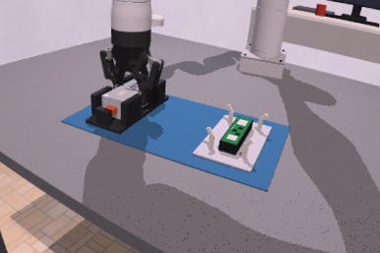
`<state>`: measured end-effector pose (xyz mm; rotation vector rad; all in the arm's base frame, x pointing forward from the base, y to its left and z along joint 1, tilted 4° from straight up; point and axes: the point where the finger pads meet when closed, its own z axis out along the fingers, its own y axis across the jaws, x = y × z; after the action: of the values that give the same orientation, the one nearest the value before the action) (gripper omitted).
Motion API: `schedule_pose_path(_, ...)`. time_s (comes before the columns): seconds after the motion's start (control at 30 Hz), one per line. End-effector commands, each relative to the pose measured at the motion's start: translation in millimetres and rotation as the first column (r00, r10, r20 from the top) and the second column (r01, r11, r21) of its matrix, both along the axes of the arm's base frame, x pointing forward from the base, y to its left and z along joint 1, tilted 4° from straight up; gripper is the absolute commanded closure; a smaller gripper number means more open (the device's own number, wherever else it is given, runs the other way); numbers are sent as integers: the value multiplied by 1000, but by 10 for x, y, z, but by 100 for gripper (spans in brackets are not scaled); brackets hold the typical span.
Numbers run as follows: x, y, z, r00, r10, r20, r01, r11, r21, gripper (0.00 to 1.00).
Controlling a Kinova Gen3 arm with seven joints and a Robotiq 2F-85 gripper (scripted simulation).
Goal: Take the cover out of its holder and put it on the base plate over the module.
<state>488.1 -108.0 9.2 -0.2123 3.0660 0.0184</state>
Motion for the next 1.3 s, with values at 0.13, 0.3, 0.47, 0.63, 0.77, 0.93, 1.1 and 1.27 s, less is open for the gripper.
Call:
schedule_pose_path(0.13,-2,-4,128,1000,0,2,0,1000,0,100)
schedule_pose_path(0.3,-13,-6,278,1000,0,2,0,1000,0,100)
schedule_pose_path(0.47,-15,-6,308,1000,0,2,0,1000,0,100)
schedule_pose_path(0.63,-48,-13,339,1000,-1,-6,1,1000,0,100)
schedule_pose_path(0.77,-56,-15,458,1000,-1,-6,1,1000,0,100)
schedule_pose_path(0.93,-65,-17,578,1000,-1,-6,1,1000,0,100)
schedule_pose_path(1.1,-65,-17,578,1000,-1,-6,1,1000,0,100)
schedule_pose_path(1.27,-70,-23,569,1000,-2,-8,2,1000,-1,99)
